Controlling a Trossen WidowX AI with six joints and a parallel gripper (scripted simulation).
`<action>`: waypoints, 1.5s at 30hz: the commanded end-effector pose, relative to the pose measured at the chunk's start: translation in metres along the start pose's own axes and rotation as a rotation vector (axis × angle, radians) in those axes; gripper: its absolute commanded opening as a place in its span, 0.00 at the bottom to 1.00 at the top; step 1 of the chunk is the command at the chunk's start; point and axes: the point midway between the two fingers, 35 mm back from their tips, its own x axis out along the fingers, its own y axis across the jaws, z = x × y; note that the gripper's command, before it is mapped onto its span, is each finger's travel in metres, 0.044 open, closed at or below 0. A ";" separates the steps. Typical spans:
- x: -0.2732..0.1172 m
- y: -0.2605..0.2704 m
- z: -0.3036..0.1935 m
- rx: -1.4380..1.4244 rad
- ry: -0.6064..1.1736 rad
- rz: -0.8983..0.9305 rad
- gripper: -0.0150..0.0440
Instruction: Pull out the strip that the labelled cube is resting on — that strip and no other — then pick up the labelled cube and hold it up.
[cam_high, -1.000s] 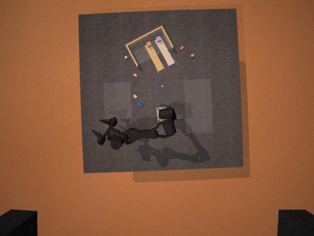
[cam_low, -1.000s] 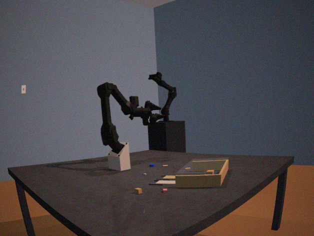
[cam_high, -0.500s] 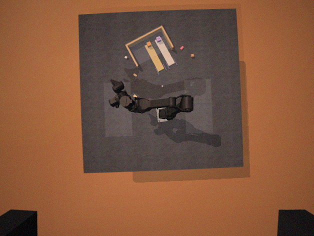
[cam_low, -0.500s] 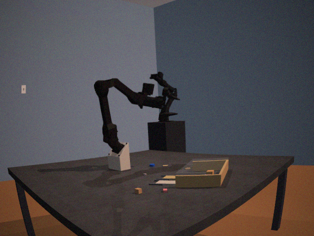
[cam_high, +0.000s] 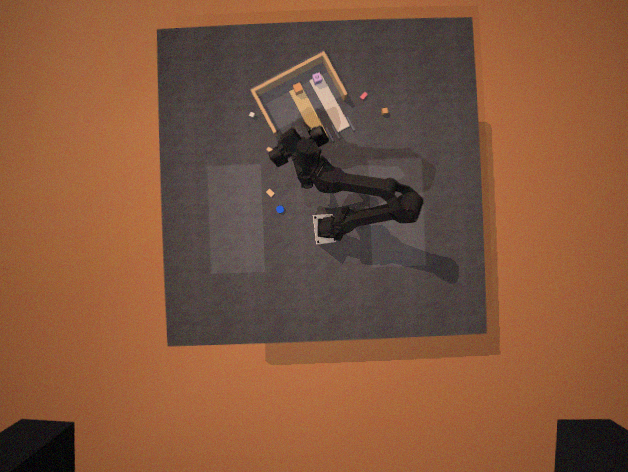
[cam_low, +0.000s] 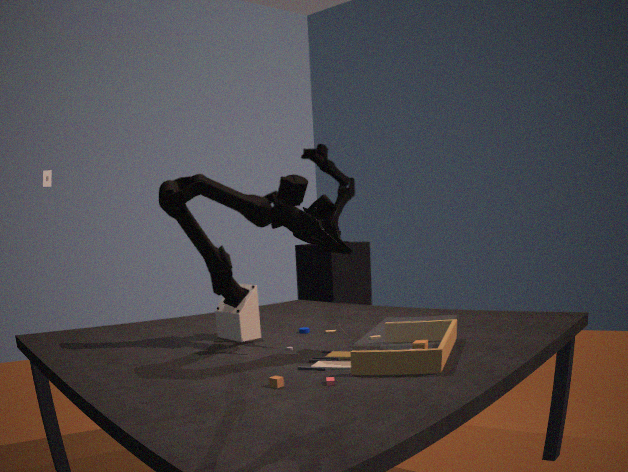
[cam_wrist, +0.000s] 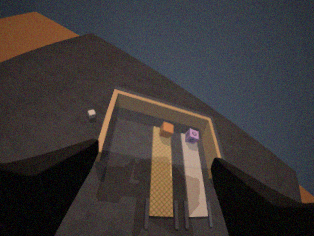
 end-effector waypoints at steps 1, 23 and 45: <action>0.010 -0.046 -0.052 0.332 0.123 -0.113 0.93; 0.058 -0.074 -0.054 0.258 0.361 -0.074 0.49; 0.144 -0.168 -0.141 0.046 1.031 0.251 0.25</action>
